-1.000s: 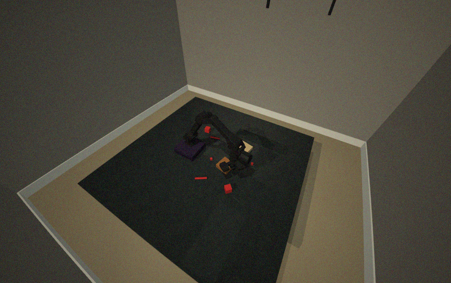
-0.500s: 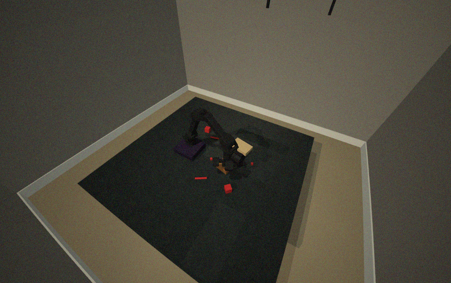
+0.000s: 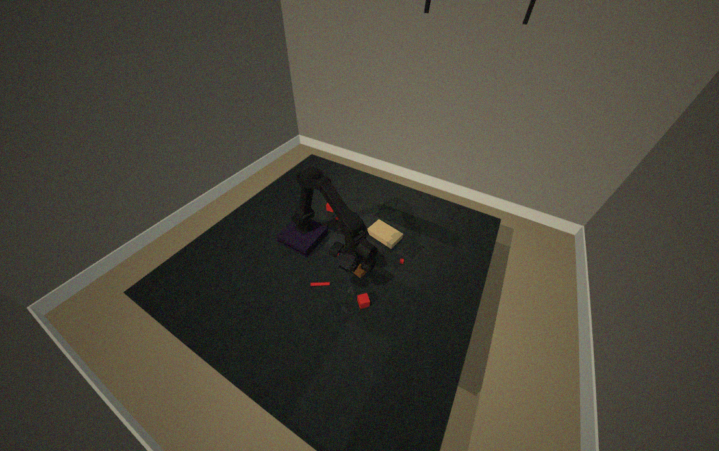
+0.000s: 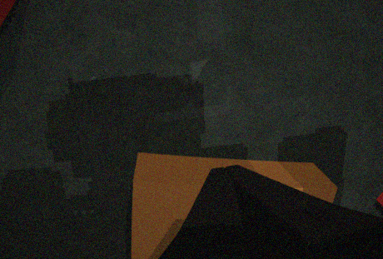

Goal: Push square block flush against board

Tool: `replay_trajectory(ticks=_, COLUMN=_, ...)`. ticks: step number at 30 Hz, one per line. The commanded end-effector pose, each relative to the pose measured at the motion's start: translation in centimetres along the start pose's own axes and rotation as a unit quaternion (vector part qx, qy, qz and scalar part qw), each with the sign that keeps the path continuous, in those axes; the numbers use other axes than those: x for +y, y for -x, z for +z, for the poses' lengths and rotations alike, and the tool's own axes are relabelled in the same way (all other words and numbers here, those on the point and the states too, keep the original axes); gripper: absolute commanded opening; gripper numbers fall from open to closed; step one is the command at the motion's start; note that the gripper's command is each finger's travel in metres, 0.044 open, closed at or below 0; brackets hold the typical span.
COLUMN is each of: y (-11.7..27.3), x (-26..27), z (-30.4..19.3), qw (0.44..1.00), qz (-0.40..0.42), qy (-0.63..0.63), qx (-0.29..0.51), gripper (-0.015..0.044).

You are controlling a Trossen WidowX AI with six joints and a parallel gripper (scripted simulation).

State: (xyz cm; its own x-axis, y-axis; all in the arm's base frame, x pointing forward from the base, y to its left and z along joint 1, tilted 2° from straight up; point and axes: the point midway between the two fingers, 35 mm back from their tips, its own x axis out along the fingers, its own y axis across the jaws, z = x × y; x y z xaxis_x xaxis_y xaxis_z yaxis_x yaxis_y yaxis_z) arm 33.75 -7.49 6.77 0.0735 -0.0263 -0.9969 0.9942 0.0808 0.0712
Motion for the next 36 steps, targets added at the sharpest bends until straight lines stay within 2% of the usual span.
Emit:
replay_trajectory(ticks=1, y=-0.3, x=-1.3, z=0.2, qw=0.998, qz=-0.004, qy=-0.070, qx=0.002, gripper=0.0000)
replay_trajectory(ticks=10, y=-0.7, x=-2.0, z=0.3, qw=0.994, qz=-0.004, qy=-0.112, qx=0.002, gripper=0.0000)
replay_trajectory(ticks=13, y=-4.7, x=-2.0, z=0.4, qw=0.994, qz=-0.004, qy=-0.113, qx=0.002, gripper=0.0000)
replay_trajectory(ticks=15, y=-5.9, x=-2.1, z=0.3, qw=0.993, qz=-0.005, qy=-0.114, qx=0.002, gripper=0.0000)
replay_trajectory(ticks=36, y=-5.9, x=-1.3, z=-1.7, qw=0.993, qz=-0.004, qy=-0.114, qx=0.003, gripper=0.0000)
